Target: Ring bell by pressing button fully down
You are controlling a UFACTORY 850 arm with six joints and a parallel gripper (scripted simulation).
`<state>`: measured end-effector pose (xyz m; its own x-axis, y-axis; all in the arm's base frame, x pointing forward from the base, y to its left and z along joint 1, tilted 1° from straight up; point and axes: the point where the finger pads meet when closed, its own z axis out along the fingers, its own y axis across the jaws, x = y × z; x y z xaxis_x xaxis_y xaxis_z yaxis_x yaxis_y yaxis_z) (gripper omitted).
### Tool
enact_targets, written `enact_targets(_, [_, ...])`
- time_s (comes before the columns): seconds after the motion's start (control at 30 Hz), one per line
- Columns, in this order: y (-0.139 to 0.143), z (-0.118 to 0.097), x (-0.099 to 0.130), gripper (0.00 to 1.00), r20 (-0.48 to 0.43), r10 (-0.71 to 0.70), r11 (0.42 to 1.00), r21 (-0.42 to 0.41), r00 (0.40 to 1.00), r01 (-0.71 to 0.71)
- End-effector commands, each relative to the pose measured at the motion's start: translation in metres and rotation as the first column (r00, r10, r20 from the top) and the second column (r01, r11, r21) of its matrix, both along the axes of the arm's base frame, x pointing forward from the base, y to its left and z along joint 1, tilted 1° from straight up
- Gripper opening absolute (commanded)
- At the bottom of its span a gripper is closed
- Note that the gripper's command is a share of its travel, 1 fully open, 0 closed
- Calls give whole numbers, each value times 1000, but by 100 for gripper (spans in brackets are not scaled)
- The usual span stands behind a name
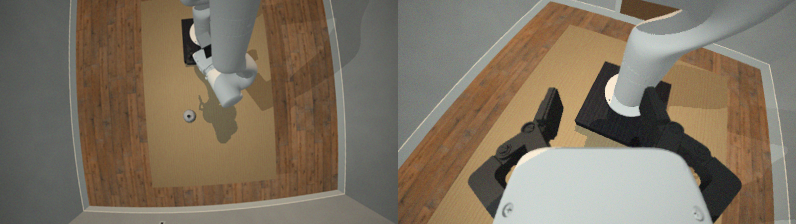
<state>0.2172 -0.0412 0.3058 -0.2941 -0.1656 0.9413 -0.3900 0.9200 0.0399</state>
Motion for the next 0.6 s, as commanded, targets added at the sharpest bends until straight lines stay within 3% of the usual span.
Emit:
enact_targets(0.0, [0,0,0,100,1,0,1000,0,1000,0])
enact_targets(0.17, [0,-8,6,100,38,-18,1000,3,999,18])
enact_targets(0.3, [0,-45,35,100,197,-100,995,17,975,98])
enact_targets(0.57, [-4,-91,83,100,404,-218,975,48,888,217])
